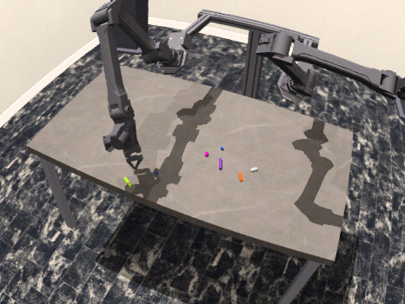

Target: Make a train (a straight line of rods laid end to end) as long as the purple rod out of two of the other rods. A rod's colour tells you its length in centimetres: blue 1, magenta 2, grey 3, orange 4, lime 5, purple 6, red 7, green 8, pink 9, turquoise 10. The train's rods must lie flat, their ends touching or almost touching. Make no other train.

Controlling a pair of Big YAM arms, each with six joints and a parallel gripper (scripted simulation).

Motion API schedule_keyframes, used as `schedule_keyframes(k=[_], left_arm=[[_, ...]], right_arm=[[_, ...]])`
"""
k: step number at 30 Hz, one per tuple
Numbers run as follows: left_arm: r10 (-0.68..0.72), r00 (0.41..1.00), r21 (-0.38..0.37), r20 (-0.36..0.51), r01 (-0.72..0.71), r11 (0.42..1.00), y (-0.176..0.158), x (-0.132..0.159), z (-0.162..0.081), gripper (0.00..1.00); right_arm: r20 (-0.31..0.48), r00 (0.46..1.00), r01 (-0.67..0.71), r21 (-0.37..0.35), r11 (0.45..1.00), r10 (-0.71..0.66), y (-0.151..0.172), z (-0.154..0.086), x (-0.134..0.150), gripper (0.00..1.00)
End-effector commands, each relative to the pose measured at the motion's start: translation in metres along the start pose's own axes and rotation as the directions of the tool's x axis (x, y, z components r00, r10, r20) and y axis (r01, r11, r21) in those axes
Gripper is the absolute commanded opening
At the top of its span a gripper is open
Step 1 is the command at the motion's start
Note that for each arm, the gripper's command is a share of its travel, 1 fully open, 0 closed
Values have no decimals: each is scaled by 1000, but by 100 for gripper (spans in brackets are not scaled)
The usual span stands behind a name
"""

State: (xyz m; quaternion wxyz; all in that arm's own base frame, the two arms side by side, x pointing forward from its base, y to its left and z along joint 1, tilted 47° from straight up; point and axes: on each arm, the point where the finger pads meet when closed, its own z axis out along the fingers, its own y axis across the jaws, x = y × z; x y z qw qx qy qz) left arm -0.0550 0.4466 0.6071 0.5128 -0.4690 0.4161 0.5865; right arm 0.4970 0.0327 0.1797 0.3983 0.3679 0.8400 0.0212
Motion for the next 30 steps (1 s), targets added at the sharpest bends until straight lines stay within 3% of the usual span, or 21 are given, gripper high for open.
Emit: schedule_keyframes(k=[1,16,25,27,30], left_arm=[[-6,1000,-5,23,6,1000,4,-8,-6,100],[-6,1000,-5,23,6,1000,4,-8,-6,100],[-6,1000,-5,23,6,1000,4,-8,-6,100],[-6,1000,-5,23,6,1000,4,-8,-6,100],[-6,1000,-5,23,6,1000,4,-8,-6,100]], right_arm=[[4,1000,-22,1,1000,22,4,2,-8,100],[3,1000,-18,1,1000,18,4,2,-6,100],[-5,976,218,-5,976,-218,6,3,28,100],[-5,976,218,-5,976,-218,6,3,28,100],[-5,941,339,-5,941,-339,7,2,41,100]])
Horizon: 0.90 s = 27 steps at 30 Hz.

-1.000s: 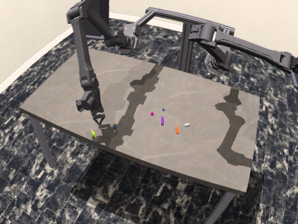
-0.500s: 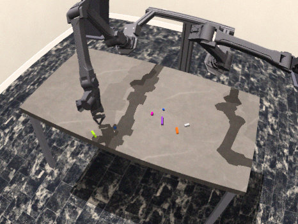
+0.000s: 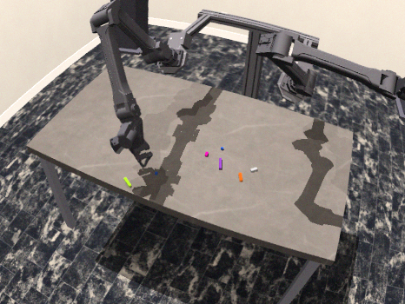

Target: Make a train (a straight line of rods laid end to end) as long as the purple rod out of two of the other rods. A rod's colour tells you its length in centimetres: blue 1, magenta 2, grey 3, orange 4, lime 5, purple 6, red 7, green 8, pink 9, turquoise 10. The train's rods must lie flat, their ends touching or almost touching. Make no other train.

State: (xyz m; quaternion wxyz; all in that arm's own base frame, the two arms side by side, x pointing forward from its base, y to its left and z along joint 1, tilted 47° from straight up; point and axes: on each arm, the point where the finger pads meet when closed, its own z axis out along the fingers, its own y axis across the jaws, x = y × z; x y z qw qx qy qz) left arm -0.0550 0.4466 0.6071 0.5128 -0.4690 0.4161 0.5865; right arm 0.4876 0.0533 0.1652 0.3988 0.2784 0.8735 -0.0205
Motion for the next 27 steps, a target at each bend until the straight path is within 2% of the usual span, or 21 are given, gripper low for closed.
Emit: schedule_keyframes(k=[1,6,12,14,15,21,27], left_arm=[[-6,1000,-5,23,6,1000,4,-8,-6,100],[-6,1000,-5,23,6,1000,4,-8,-6,100],[-6,1000,-5,23,6,1000,4,-8,-6,100],[-6,1000,-5,23,6,1000,4,-8,-6,100],[-6,1000,-5,23,6,1000,4,-8,-6,100],[-6,1000,-5,23,6,1000,4,-8,-6,100],[-6,1000,-5,23,6,1000,4,-8,-6,100]], right_arm=[[-5,986,165,-6,986,-165,6,4,17,100],[-4,953,304,-6,953,-304,10,4,30,100],[-3,888,460,-7,888,-460,15,3,47,100],[-3,888,460,-7,888,-460,15,3,47,100],[-2,852,523,-2,852,-523,15,4,51,100],[-1,758,653,-8,757,-653,22,3,69,100],[0,635,772,-8,635,-772,27,3,85,100]])
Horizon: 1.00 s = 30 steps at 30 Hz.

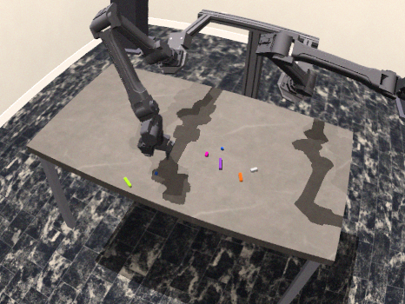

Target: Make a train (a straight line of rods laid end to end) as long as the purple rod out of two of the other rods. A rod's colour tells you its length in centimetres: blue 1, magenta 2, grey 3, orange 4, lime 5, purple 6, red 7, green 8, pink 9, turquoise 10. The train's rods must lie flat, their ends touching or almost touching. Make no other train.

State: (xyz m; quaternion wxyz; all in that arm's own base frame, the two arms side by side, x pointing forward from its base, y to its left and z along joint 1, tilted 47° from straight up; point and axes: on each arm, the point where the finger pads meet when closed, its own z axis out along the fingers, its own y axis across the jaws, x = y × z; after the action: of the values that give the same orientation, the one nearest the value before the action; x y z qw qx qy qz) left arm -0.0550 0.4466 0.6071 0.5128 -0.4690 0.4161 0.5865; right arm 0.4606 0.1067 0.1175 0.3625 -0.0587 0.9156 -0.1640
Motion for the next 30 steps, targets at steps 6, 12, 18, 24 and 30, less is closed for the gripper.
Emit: schedule_keyframes(k=[6,12,18,24,30], left_arm=[[-6,1000,-5,23,6,1000,4,-8,-6,100],[-6,1000,-5,23,6,1000,4,-8,-6,100],[-6,1000,-5,23,6,1000,4,-8,-6,100],[-6,1000,-5,23,6,1000,4,-8,-6,100],[-6,1000,-5,23,6,1000,4,-8,-6,100]], right_arm=[[5,957,289,-6,957,-289,25,2,14,100],[6,897,443,-5,897,-443,39,2,23,100],[7,808,589,-4,808,-589,54,1,32,100],[8,707,707,-3,707,-707,67,1,40,100],[8,580,815,-1,580,-815,81,1,48,100]])
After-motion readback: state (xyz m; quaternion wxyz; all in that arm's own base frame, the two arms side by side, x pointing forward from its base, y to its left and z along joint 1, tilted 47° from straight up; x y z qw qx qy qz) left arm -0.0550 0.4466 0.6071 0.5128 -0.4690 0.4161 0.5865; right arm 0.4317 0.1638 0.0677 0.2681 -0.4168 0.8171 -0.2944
